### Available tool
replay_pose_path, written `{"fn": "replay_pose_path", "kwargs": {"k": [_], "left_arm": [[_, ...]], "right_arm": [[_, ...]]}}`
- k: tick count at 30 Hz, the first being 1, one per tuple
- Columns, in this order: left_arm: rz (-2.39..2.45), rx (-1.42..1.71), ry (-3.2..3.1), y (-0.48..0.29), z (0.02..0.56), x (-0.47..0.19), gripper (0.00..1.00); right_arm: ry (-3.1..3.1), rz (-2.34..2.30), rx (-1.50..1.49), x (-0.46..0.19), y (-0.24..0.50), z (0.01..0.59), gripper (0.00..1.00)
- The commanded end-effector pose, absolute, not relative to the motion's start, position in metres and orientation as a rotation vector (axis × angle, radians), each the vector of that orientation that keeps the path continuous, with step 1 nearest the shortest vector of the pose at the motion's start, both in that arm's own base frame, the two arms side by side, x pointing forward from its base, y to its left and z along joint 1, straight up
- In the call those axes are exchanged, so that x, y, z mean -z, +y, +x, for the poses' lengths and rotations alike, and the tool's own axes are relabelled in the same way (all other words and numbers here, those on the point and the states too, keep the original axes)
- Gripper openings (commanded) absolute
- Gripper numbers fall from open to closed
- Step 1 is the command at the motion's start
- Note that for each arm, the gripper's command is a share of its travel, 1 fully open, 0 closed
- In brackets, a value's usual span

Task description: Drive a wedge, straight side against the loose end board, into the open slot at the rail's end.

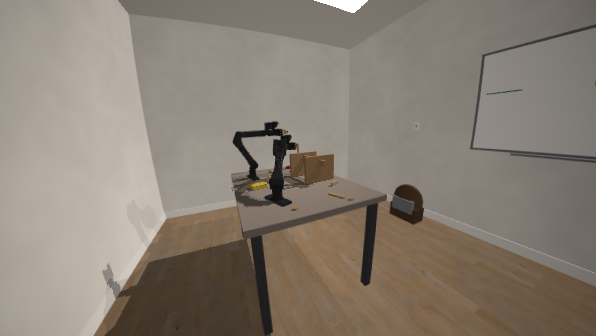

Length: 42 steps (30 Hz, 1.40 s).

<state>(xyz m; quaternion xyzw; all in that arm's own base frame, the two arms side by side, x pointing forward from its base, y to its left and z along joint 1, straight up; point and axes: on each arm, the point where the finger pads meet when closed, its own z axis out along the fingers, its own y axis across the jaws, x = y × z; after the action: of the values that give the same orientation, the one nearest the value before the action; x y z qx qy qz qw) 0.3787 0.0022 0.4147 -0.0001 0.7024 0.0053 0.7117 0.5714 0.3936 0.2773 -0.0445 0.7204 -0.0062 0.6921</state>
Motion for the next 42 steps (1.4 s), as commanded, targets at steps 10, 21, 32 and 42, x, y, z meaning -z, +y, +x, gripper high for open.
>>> {"fn": "replay_pose_path", "kwargs": {"k": [10, 21, 32, 42], "left_arm": [[-0.002, -0.006, 1.491, 0.002, 0.37, -0.444, 0.42], [-0.002, -0.006, 1.491, 0.002, 0.37, -0.444, 0.42], [-0.002, -0.006, 1.491, 0.002, 0.37, -0.444, 0.42], [-0.002, -0.006, 1.491, 0.002, 0.37, -0.444, 0.42]], "right_arm": [[1.521, 0.206, 0.188, -0.334, 0.327, 0.561, 0.01], [1.471, 0.256, 0.147, -0.36, 0.322, 0.558, 0.01], [1.498, 0.232, 0.149, -0.347, 0.334, 0.557, 0.01], [1.504, 0.222, 0.168, -0.331, 0.333, 0.556, 0.01]]}}
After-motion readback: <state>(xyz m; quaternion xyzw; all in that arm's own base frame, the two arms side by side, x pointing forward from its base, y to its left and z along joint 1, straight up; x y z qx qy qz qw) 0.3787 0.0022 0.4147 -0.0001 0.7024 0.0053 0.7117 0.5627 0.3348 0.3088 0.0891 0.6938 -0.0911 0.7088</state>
